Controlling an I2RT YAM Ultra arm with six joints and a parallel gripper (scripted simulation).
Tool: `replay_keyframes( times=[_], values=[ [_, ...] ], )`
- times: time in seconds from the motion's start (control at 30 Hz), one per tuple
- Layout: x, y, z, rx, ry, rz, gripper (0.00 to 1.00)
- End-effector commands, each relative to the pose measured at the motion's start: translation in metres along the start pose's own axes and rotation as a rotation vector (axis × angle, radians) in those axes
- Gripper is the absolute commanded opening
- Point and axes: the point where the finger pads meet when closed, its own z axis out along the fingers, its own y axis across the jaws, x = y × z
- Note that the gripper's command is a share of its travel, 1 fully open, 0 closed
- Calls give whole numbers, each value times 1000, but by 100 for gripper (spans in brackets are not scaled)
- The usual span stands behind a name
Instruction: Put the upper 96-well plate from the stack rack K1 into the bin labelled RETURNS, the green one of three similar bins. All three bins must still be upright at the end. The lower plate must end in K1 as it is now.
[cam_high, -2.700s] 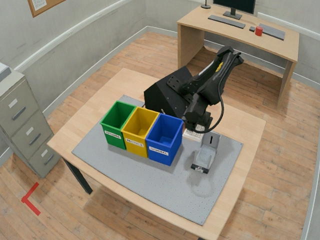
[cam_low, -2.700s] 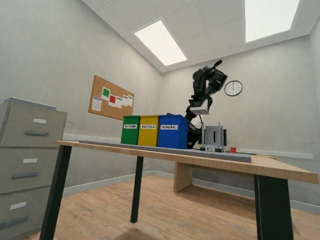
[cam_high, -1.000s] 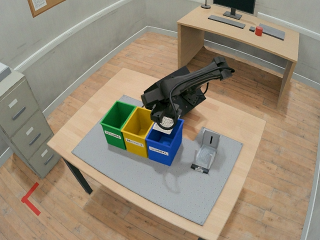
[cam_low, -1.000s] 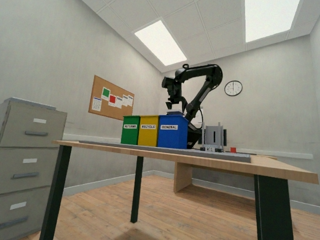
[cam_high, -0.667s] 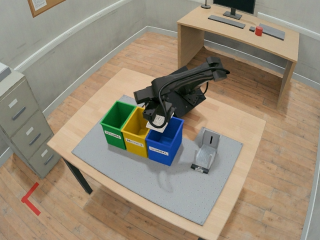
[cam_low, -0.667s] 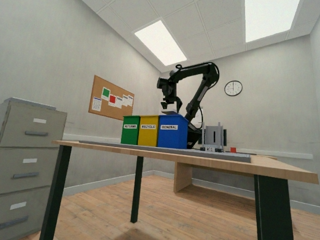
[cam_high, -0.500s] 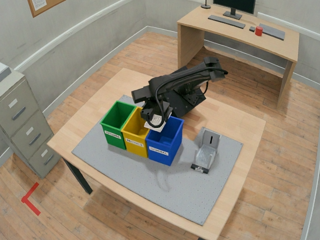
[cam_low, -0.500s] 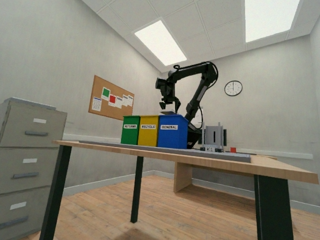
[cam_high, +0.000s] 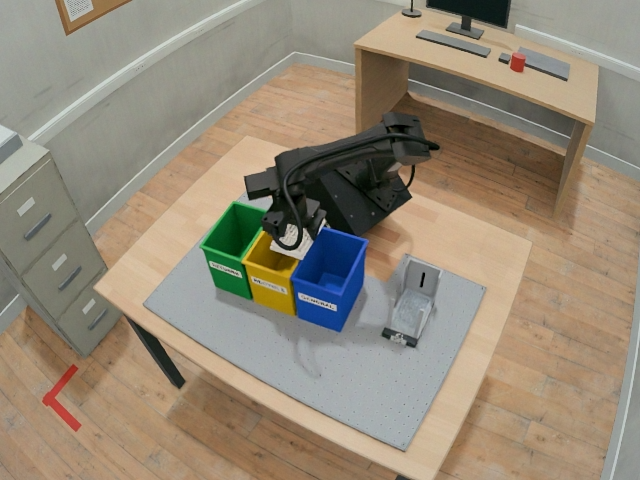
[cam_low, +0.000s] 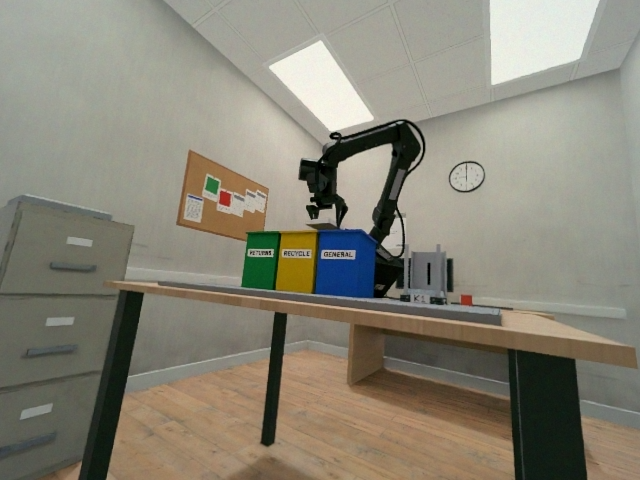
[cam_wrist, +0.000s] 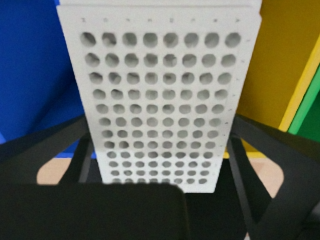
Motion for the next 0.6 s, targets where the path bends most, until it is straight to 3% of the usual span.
replay_keyframes(
  times=[0.0, 0.13, 0.57],
  values=[
    [-10, -16, -15, 31, -36, -22, 0],
    [-13, -33, -16, 48, -41, -34, 0],
    [-13, -66, -17, 31, -36, -21, 0]
  ],
)
